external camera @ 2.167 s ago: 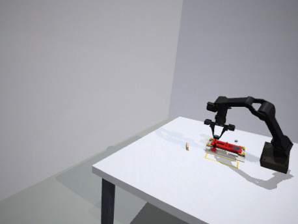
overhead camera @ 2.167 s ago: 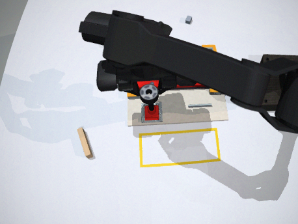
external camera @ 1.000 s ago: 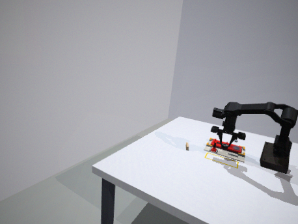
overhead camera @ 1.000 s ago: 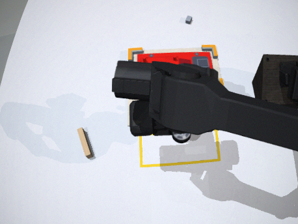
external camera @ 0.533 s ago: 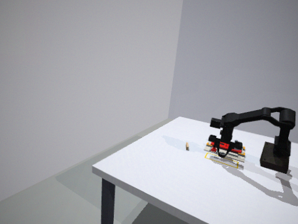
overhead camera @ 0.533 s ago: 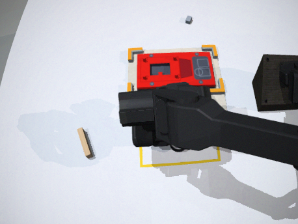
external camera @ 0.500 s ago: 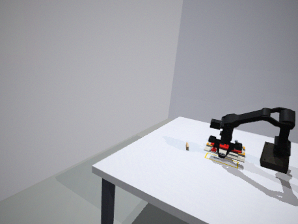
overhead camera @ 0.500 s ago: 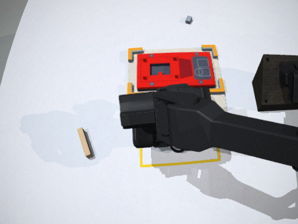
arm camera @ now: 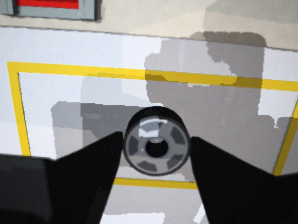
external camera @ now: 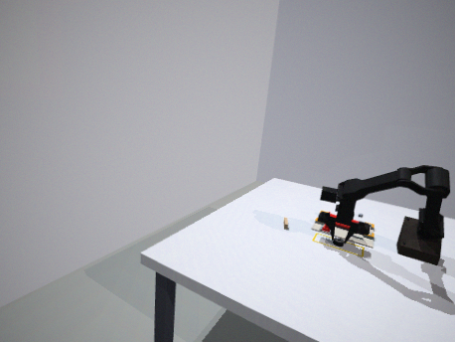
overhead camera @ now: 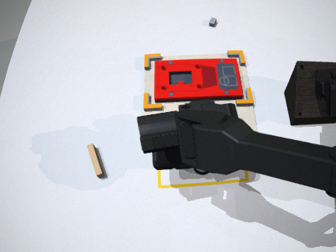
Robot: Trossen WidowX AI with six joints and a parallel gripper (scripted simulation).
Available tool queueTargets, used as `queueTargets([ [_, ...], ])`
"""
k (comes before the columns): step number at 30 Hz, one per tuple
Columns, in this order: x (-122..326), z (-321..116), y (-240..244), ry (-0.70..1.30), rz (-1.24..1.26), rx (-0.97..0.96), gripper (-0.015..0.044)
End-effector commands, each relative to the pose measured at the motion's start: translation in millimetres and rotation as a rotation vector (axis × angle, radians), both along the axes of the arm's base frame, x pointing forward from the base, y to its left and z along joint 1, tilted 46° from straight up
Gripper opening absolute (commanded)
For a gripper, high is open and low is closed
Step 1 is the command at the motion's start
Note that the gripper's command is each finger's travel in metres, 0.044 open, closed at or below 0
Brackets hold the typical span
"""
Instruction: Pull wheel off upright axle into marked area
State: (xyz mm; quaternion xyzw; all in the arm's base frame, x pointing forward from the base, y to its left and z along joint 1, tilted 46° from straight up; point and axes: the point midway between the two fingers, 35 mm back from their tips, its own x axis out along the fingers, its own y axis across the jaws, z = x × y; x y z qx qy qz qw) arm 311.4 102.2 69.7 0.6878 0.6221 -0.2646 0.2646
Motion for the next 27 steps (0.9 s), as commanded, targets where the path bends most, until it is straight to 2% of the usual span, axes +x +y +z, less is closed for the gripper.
queueTargets([
  [1,-0.4,1.6,-1.8,0.0,0.002,-0.001,0.0289],
  [10,-5.0,41.0,-43.4,-0.001,0.0,0.003,0.03],
  [12,-9.6,34.0,-47.5,-0.002,-0.009,-0.009,0.0352],
  [15,-44.8,36.0,-74.8,0.003,-0.006,-0.015,0.0431],
  [16,-58.0,37.1,-82.3,0.005,-0.004,-0.013,0.044],
  [19,-88.1,40.5,-95.0,0.006,0.0,-0.001,0.044],
  [27,-90.2,40.7,-95.6,0.005,0.0,0.001,0.044],
])
